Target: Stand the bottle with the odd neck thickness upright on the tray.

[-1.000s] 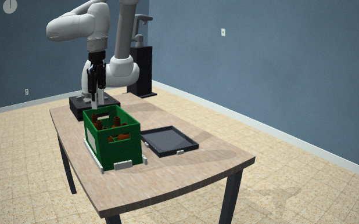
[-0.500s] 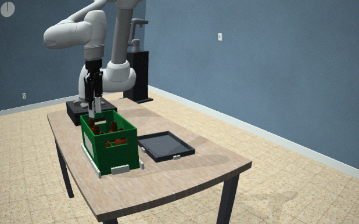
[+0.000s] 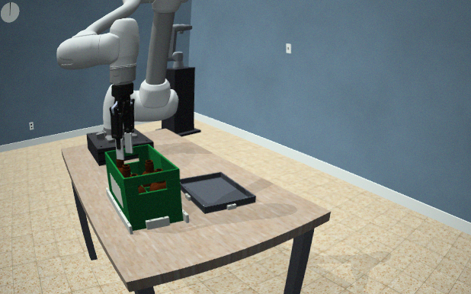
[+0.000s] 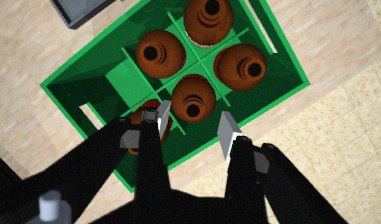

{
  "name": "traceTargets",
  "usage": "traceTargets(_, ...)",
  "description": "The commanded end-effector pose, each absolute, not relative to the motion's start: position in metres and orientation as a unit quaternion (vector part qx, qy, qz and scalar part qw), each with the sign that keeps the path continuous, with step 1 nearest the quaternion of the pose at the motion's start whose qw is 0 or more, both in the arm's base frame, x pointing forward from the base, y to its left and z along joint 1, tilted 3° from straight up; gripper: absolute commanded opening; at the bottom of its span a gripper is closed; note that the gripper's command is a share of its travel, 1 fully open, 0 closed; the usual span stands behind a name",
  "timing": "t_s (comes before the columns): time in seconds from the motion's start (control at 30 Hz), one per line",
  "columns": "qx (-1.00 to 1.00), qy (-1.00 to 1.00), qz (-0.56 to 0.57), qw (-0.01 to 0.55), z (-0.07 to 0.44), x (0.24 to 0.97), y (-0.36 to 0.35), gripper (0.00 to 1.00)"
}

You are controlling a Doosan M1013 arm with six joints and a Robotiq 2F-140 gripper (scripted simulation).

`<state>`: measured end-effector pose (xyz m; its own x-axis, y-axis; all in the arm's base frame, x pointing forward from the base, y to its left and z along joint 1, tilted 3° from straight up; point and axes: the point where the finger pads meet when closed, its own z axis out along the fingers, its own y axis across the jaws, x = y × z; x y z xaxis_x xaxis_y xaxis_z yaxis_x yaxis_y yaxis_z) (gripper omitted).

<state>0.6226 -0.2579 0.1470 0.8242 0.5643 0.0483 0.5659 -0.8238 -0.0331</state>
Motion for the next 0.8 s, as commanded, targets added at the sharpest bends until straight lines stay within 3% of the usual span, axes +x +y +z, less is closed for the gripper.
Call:
traceTargets(0.0, -0.955, -0.295, -0.016, 0.023, 0.1394, 0.6208, -0.2568, 0.38)
traceTargets(0.77, -0.955, -0.295, -0.016, 0.023, 0.1348, 0.6210, -0.2566, 0.38)
